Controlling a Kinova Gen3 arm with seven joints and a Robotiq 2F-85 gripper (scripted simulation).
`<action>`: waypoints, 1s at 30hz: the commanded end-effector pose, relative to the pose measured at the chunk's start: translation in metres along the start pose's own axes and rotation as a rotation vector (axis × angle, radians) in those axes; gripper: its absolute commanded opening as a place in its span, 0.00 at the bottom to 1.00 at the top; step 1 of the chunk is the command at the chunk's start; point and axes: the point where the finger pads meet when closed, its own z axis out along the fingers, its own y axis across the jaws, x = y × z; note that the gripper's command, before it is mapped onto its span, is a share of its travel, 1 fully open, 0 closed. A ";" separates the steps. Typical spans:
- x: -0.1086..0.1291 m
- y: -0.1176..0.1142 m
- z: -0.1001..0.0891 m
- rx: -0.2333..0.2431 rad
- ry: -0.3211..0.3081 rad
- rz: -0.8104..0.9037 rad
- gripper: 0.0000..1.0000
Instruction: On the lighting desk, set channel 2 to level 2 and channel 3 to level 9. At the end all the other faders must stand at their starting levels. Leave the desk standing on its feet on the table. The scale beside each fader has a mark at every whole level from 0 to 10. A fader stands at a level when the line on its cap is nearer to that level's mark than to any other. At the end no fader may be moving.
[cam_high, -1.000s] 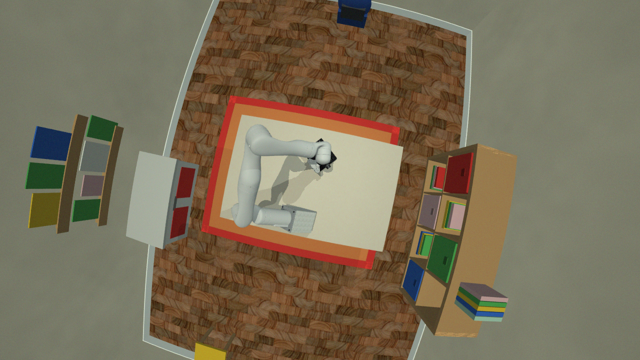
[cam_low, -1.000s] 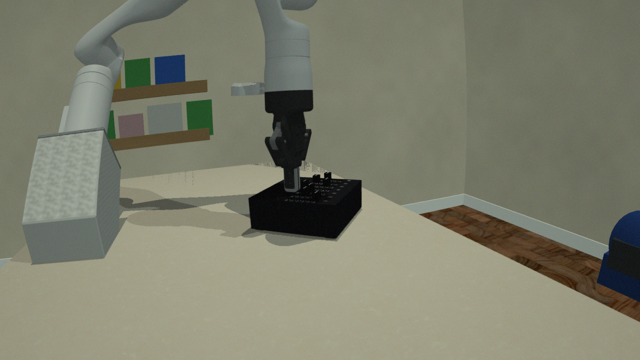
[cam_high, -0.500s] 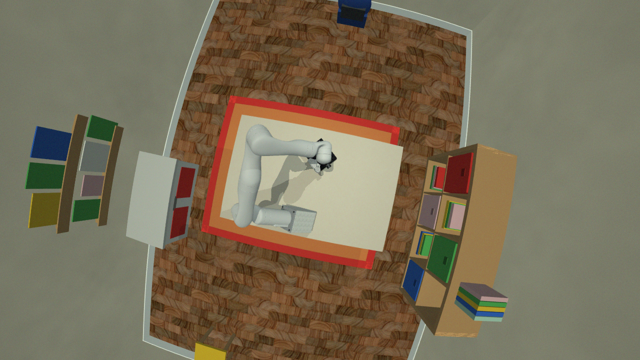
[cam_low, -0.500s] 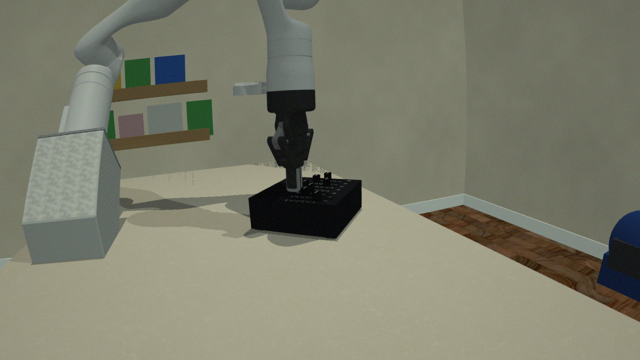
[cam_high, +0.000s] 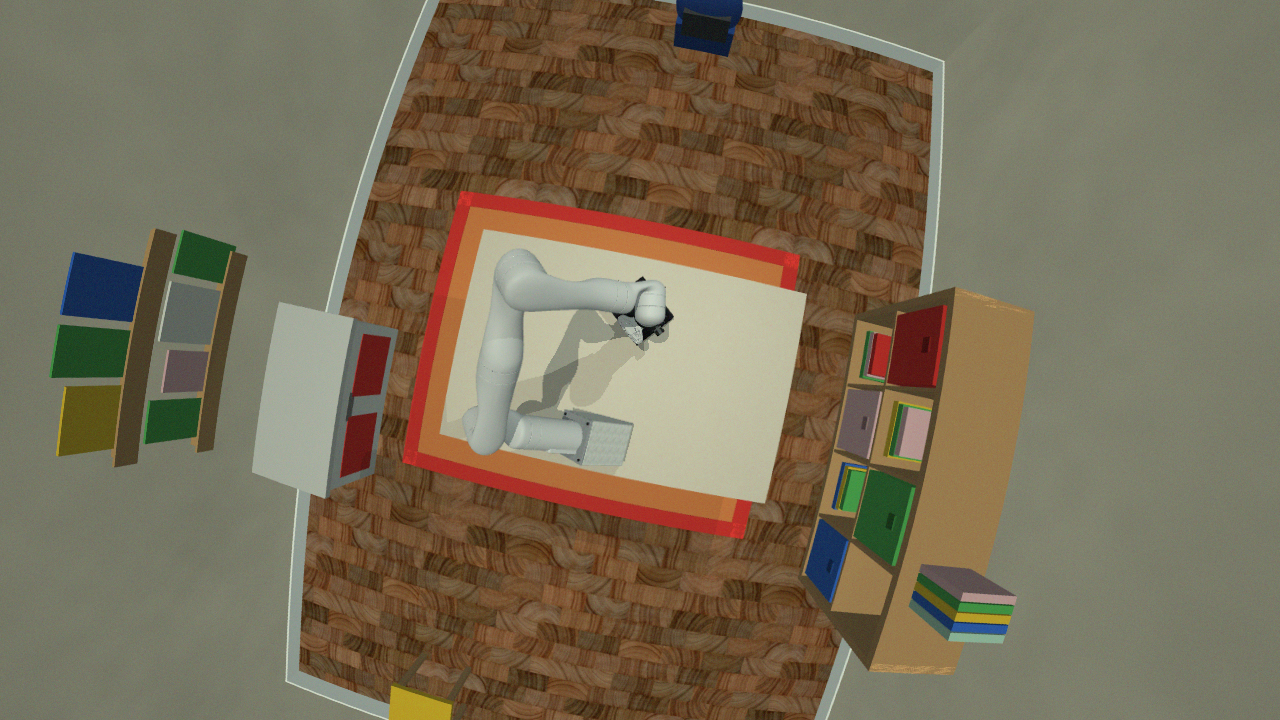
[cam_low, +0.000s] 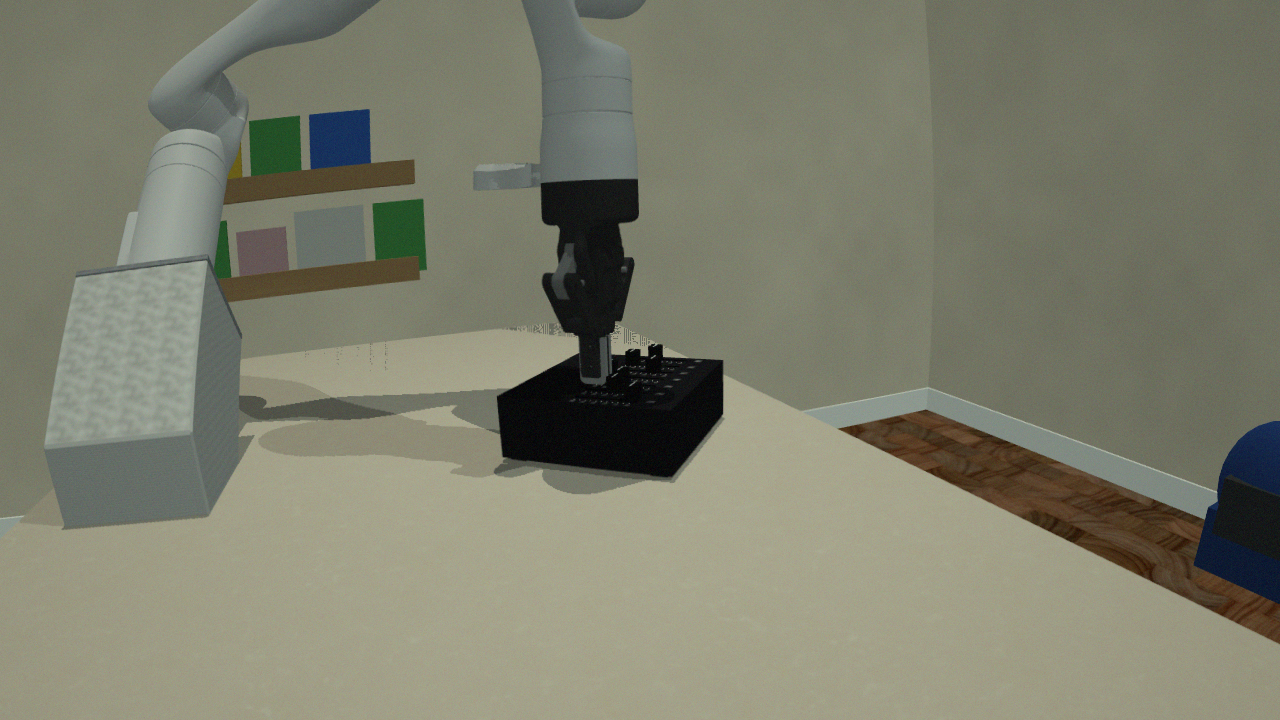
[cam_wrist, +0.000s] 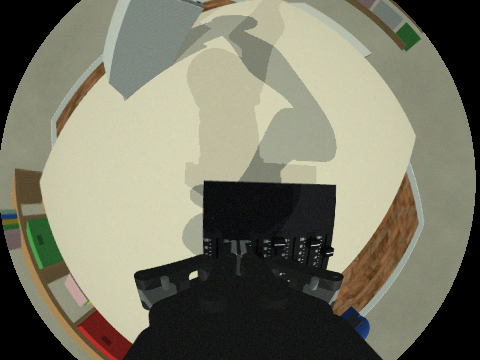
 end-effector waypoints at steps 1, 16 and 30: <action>-0.003 0.000 -0.001 0.000 -0.004 -0.001 0.00; -0.011 0.000 -0.001 0.000 -0.004 -0.001 0.00; -0.014 0.000 -0.001 0.000 -0.004 -0.001 0.00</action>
